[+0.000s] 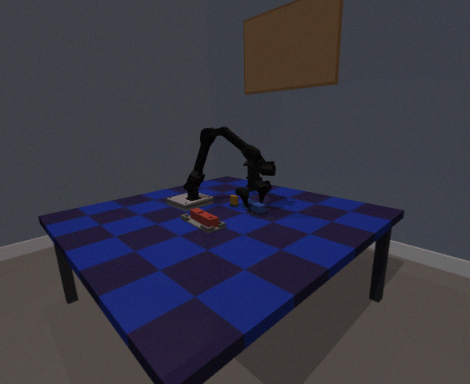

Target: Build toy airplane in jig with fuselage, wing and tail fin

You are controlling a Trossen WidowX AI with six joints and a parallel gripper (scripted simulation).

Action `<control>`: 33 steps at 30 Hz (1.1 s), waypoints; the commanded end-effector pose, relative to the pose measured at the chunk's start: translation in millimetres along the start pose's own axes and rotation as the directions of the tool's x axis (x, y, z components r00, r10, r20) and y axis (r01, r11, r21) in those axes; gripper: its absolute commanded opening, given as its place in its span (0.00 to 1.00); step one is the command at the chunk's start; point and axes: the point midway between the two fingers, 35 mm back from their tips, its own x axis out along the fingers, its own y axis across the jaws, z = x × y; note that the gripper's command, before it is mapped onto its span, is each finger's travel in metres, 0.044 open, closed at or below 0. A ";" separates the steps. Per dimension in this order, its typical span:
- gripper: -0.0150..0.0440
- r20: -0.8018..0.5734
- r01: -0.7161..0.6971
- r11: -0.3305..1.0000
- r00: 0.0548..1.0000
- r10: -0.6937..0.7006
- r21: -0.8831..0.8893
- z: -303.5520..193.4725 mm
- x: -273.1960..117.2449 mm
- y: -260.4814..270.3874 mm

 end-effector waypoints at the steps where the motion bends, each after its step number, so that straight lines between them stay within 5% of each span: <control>1: 1.00 -0.008 0.004 1.000 1.000 -0.004 0.003 -2.3 9.4 -1.4; 3: 1.00 -0.008 0.004 1.000 1.000 -0.004 0.003 -2.4 10.4 -1.4; 13: 0.56 -0.008 0.004 1.000 1.000 -0.004 0.003 -2.4 10.4 -1.4; 18: 0.50 -0.008 0.004 1.000 1.000 -0.004 0.003 -2.4 10.4 -1.4; 23: 0.28 0.012 -0.009 1.000 1.000 0.009 0.015 0.9 3.8 1.2; 33: 0.25 0.043 -0.031 0.999 0.999 0.029 0.034 8.1 -21.9 6.4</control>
